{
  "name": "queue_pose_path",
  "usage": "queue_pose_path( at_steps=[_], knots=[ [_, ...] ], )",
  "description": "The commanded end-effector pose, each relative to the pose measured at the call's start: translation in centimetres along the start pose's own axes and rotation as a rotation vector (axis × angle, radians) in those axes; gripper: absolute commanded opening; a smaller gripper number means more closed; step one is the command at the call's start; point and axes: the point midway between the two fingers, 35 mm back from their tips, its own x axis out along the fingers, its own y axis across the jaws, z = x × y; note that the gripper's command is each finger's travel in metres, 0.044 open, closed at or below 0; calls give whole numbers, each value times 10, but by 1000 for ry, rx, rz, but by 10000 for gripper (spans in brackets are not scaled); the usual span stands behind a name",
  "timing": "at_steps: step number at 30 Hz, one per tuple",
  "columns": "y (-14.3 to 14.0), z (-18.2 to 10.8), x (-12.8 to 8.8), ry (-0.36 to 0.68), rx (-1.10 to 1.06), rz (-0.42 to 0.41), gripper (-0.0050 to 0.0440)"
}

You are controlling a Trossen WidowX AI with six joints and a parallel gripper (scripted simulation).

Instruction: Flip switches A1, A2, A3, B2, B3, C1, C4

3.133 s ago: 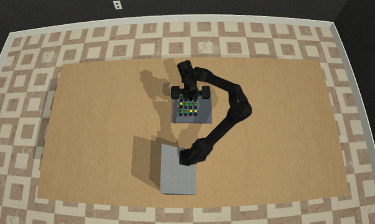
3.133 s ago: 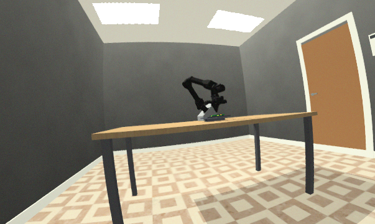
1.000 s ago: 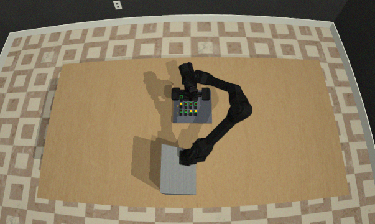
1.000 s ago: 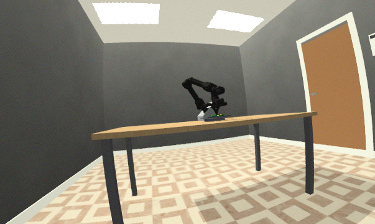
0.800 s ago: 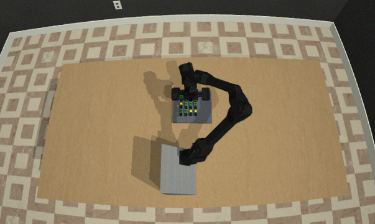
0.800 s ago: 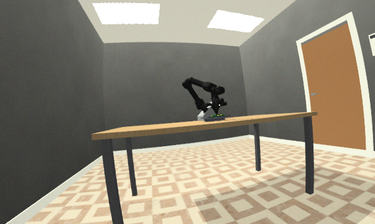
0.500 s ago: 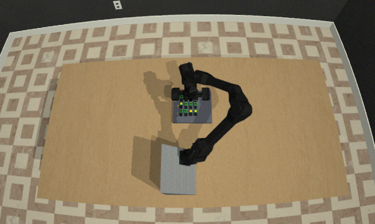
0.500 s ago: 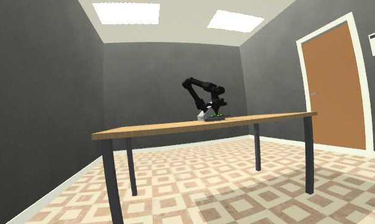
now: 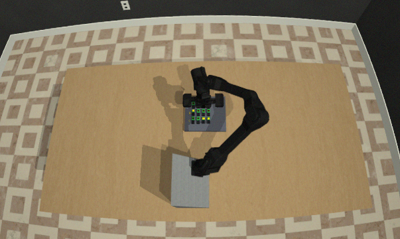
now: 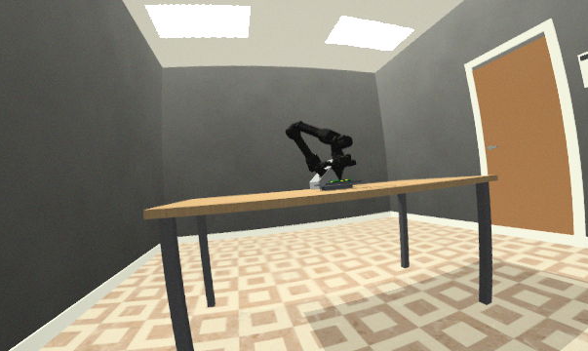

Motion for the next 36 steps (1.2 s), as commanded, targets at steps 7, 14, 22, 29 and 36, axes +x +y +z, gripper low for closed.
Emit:
queue_pose_path(
  at_steps=[7,14,22,29,36],
  knots=[
    [0,-1,6,9,2,1,-50],
    [0,-1,7,10,1,0,-50],
    [-2,10,-36,-7,29,18,-50],
    [-2,7,-67,20,23,12,-50],
    [26,-12,-62,38,6,3,-50]
  ],
)
